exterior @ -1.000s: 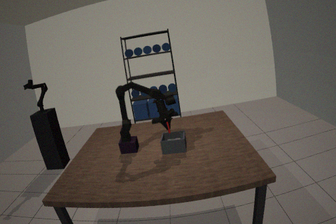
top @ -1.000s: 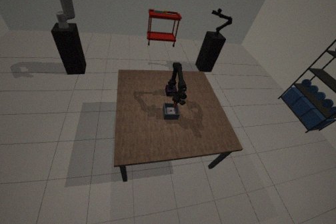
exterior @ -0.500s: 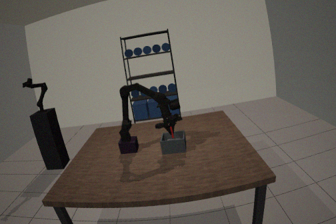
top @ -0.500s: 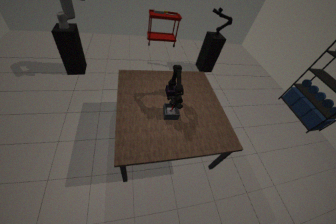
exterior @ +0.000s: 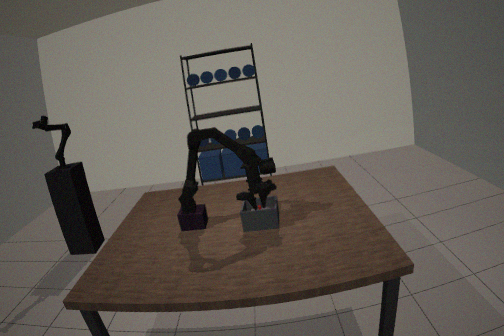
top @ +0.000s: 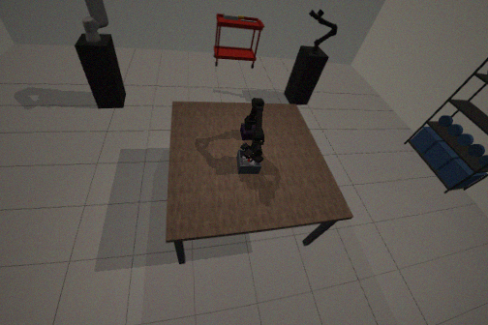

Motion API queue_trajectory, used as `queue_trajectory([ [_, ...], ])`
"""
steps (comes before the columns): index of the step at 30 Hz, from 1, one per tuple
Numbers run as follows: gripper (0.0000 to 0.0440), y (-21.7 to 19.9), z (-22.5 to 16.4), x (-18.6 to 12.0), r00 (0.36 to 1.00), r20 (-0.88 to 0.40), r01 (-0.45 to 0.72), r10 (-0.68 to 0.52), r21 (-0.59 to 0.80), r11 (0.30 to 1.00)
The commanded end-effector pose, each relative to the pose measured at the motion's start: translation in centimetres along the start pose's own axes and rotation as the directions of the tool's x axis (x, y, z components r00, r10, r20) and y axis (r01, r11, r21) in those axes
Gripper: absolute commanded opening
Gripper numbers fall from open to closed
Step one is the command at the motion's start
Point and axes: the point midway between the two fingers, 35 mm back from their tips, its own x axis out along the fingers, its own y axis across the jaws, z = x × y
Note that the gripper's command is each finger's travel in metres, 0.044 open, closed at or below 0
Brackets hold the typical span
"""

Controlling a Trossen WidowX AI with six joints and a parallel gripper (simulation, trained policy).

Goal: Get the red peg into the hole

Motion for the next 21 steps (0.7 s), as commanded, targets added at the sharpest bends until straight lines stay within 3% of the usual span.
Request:
queue_trajectory([
  [1,0.0298,0.8,1.3,0.2,1.000,0.010,-0.006,0.006,-0.019,1.000],
  [8,0.0438,1.6,3.5,-0.2,0.999,0.039,-0.011,0.013,-0.042,0.999],
  [21,0.0440,2.4,7.7,-1.2,0.990,0.133,-0.038,0.041,-0.024,0.999],
])
